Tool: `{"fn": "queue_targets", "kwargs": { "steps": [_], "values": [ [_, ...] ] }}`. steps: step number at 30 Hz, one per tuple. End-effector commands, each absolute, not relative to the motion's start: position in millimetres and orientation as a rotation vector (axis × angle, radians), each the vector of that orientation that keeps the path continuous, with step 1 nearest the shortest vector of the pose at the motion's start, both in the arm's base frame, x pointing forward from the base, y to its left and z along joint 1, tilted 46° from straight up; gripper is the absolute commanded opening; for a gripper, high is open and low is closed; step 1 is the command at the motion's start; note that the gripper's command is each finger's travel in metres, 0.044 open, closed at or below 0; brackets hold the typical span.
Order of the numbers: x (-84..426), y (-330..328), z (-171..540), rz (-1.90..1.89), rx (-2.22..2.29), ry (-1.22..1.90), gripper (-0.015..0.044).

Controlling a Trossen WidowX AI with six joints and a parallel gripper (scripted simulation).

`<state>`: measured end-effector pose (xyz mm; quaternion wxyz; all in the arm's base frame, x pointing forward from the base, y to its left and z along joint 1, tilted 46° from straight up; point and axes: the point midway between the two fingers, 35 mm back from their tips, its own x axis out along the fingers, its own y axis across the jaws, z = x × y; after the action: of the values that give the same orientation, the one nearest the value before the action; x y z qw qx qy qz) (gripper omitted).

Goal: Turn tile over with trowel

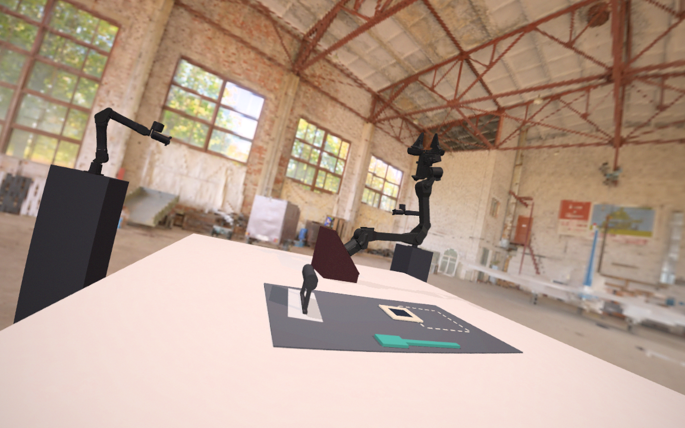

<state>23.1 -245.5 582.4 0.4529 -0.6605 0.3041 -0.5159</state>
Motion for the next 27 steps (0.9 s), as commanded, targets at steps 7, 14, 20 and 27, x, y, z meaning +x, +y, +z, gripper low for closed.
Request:
{"fn": "queue_targets", "kwargs": {
  "steps": [7, 14, 20, 27],
  "values": [
    [23.1, -245.5, 582.5, -1.274, -1.631, 0.751, 0.0216],
    [23.1, -245.5, 582.5, -1.274, -1.631, 0.751, 0.01],
    [23.1, -245.5, 582.4, -1.274, -1.631, 0.751, 0.01],
    [23.1, -245.5, 582.4, -1.274, -1.631, 0.751, 0.0]
  ]
}}
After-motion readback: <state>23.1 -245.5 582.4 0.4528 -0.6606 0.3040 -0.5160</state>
